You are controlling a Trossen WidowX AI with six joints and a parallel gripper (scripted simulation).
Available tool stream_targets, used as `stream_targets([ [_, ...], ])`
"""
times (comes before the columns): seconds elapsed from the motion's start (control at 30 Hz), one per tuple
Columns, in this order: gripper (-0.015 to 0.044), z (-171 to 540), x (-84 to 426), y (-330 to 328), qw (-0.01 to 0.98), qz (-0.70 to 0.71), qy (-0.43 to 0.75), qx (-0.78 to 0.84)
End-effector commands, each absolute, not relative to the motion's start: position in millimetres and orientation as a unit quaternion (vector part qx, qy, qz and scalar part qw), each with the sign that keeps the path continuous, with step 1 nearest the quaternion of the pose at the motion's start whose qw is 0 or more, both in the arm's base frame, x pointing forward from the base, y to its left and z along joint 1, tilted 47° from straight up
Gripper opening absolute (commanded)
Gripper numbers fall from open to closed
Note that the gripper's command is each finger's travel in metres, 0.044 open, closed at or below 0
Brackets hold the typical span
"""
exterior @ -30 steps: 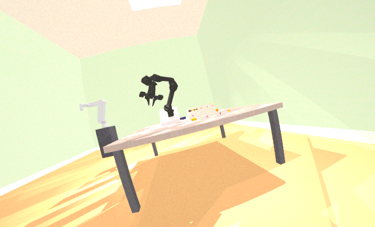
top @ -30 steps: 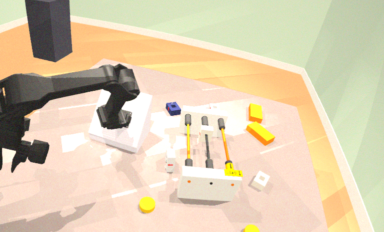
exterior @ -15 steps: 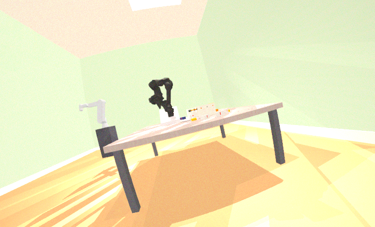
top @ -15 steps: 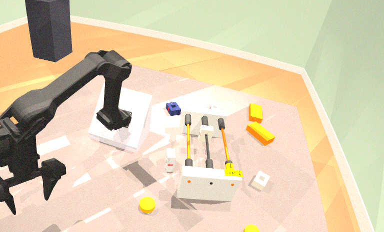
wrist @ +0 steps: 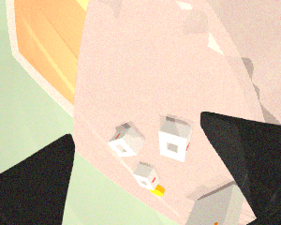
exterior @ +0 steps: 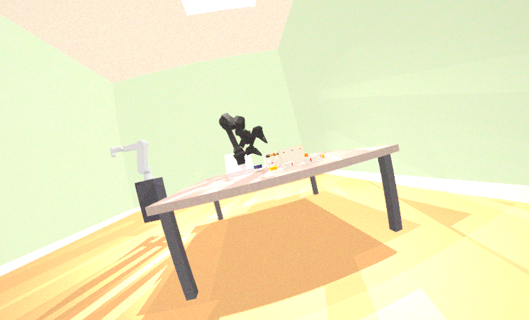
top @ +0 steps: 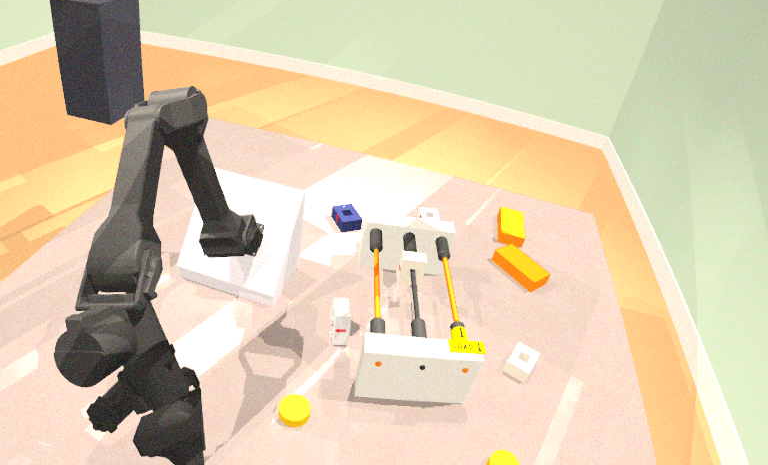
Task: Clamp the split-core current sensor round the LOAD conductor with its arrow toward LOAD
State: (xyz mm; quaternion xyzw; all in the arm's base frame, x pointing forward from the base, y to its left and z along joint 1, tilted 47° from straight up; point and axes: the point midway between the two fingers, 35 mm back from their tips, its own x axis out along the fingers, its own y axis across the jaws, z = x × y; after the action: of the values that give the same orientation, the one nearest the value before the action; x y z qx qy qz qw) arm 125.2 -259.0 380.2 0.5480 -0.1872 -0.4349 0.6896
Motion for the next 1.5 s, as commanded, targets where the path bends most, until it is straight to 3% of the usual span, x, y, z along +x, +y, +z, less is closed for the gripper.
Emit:
stream_targets([
  [0.0, 0.0440, 372, 173, -238, 0.777, -0.386, -0.125, 0.481],
  [0.4, 0.0440, 346, 285, -129, 0.957, -0.184, -0.015, 0.226],
  [0.77, 0.0440, 323, 316, -2, 1.000, -0.002, -0.024, 0.003],
  [1.07, 0.0440, 317, 323, -2, 1.000, -0.011, -0.001, 0.006],
  [1.47, 0.0440, 224, 391, -11, 0.927, -0.206, 0.313, -0.032],
])
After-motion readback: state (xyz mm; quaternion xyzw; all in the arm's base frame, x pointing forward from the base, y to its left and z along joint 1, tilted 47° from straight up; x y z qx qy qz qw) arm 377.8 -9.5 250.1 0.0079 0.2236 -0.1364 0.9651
